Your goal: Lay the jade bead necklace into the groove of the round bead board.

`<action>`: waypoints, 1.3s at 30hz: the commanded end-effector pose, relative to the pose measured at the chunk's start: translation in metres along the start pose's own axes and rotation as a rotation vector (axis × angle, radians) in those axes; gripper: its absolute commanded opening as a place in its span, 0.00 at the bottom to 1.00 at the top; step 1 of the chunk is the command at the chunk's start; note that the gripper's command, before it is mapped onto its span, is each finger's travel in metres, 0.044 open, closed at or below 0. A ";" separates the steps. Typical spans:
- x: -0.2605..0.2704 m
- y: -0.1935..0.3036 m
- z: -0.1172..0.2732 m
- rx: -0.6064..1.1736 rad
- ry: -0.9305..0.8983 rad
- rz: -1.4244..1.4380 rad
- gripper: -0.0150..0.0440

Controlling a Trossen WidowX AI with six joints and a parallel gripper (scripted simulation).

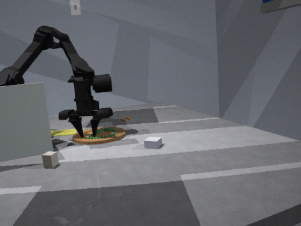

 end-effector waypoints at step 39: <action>-0.005 -0.008 0.033 0.003 -0.005 -0.185 0.73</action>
Point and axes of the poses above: the point midway between the two fingers, 35 mm back from their tips, its own z axis back along the fingers, its own x axis across the jaws, y = z × x, the point moved 9 cm from there along z, back along the fingers, and after that the axes turned 11 degrees about z, right-handed, at the moved point
